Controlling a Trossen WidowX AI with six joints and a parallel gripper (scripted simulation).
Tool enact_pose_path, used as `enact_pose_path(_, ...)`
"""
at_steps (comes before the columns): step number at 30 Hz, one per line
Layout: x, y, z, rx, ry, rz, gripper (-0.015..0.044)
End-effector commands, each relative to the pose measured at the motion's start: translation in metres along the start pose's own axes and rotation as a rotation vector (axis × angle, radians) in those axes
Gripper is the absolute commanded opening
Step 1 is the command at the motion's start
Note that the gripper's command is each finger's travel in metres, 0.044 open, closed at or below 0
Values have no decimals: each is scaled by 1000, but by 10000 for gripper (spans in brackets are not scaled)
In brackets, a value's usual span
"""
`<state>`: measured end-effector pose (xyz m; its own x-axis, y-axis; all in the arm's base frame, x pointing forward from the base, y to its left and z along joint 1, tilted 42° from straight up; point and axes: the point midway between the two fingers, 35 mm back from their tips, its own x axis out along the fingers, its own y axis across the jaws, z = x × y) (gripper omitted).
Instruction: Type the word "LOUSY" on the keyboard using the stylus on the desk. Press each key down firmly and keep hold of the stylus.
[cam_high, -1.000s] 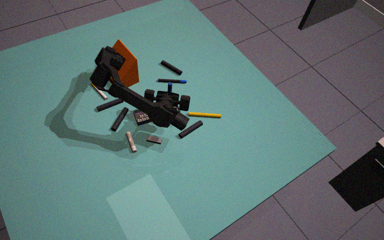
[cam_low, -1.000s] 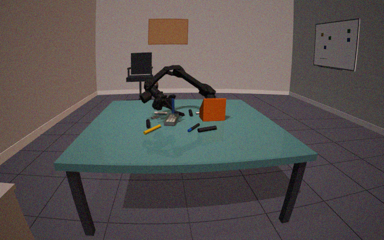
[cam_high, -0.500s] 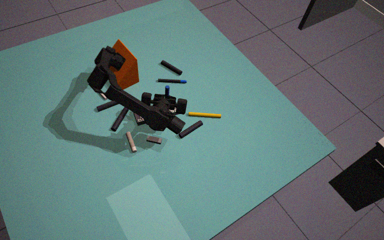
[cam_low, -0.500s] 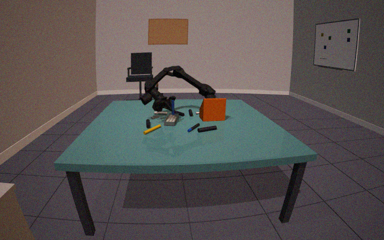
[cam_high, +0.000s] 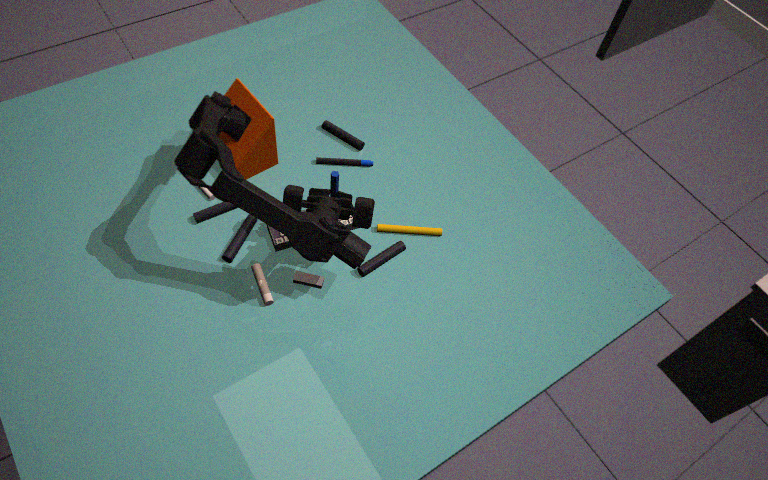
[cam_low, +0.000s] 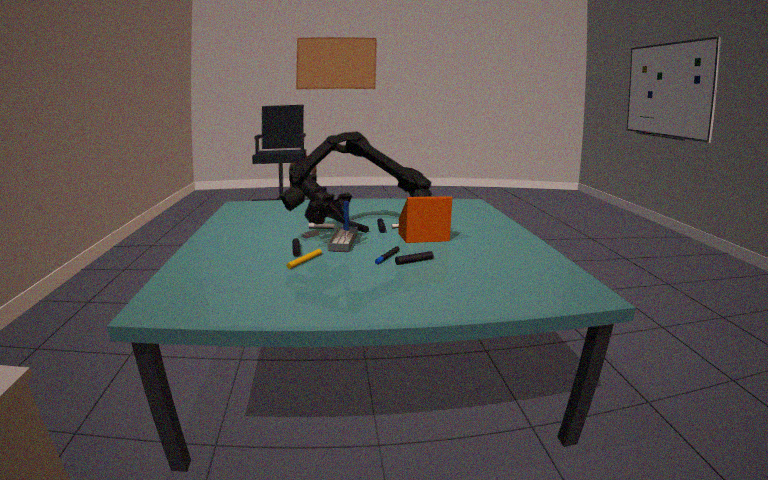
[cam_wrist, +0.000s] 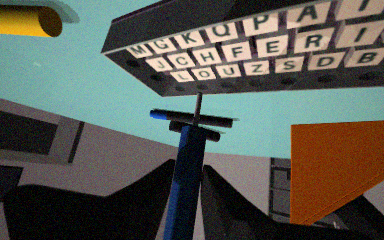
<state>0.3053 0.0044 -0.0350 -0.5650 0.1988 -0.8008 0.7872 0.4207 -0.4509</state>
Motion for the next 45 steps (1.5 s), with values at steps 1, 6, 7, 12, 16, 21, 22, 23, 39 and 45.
enact_pose_path(1, 0, 0, 1, -6, -3, -1, 81)
enact_pose_path(6, 1, -1, 1, -6, -3, -1, 81)
enact_pose_path(7, 1, -1, 2, -6, -3, -1, 81)
enact_pose_path(12, 3, -1, 5, -6, -3, -1, 81)
enact_pose_path(16, 4, -1, 7, -6, -3, -1, 81)
enact_pose_path(21, 5, -1, 9, -6, -3, -1, 81)
enact_pose_path(22, 5, -1, 9, -6, -3, -1, 81)
enact_pose_path(23, 5, -1, 10, -6, -3, -1, 81)
enact_pose_path(39, 8, -1, 15, -5, -3, -1, 81)
enact_pose_path(45, 10, -1, 17, -5, -3, -2, 81)
